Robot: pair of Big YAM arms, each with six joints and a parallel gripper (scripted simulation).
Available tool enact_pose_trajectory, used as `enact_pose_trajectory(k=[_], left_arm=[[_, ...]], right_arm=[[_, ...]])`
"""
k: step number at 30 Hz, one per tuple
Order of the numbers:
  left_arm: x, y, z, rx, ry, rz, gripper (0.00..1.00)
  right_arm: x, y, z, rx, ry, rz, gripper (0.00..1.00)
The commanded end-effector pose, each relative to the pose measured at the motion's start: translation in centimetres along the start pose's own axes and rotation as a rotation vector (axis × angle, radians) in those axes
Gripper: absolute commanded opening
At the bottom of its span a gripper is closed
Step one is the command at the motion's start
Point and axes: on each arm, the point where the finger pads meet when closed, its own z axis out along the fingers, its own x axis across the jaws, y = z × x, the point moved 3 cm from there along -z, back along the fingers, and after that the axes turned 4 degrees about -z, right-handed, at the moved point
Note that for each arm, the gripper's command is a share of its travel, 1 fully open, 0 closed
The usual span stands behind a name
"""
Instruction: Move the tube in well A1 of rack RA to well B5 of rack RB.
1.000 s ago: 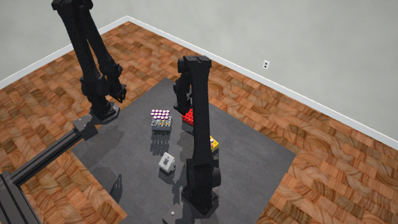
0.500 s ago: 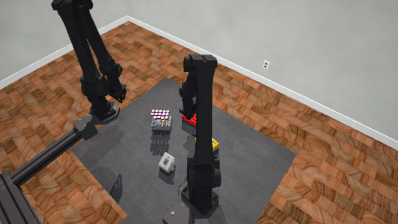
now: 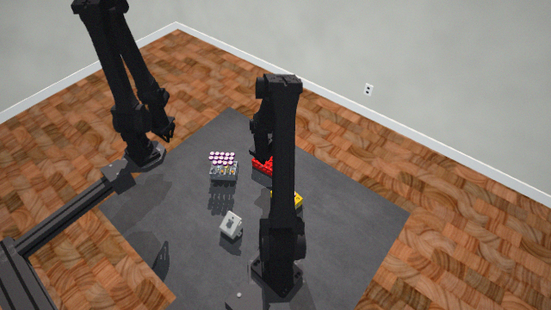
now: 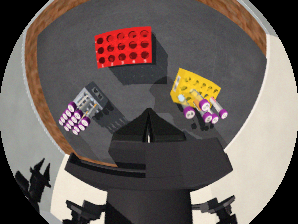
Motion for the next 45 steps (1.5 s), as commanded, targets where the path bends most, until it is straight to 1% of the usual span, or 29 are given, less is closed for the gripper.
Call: enact_pose_trajectory(k=[1,31,32,39,41,44,45], left_arm=[[-0.2,0.0,-0.1,-0.001,-0.006,0.000,0.30],[-0.2,0.0,-0.1,-0.001,-0.006,0.000,0.30],[-0.2,0.0,-0.1,-0.001,-0.006,0.000,0.30],[-0.2,0.0,-0.1,-0.001,-0.006,0.000,0.30],[-0.2,0.0,-0.1,-0.001,-0.006,0.000,0.30],[-0.2,0.0,-0.1,-0.001,-0.006,0.000,0.30],[-0.2,0.0,-0.1,-0.001,-0.006,0.000,0.30]], right_arm=[[1.3,2.1,-1.7,-0.046,0.033,-0.010,0.00],[1.3,2.1,-1.7,-0.046,0.033,-0.010,0.00],[-0.4,1.5,-1.5,-0.036,0.025,0.001,0.00],[-3.2,1.2,-1.4,-0.035,0.024,0.001,0.00],[-3.2,1.2,-1.4,-0.035,0.024,0.001,0.00],[-4.4,1.0,-1.4,-0.035,0.024,0.001,0.00],[-4.2,0.8,-1.5,-0.036,0.025,-0.007,0.00]])
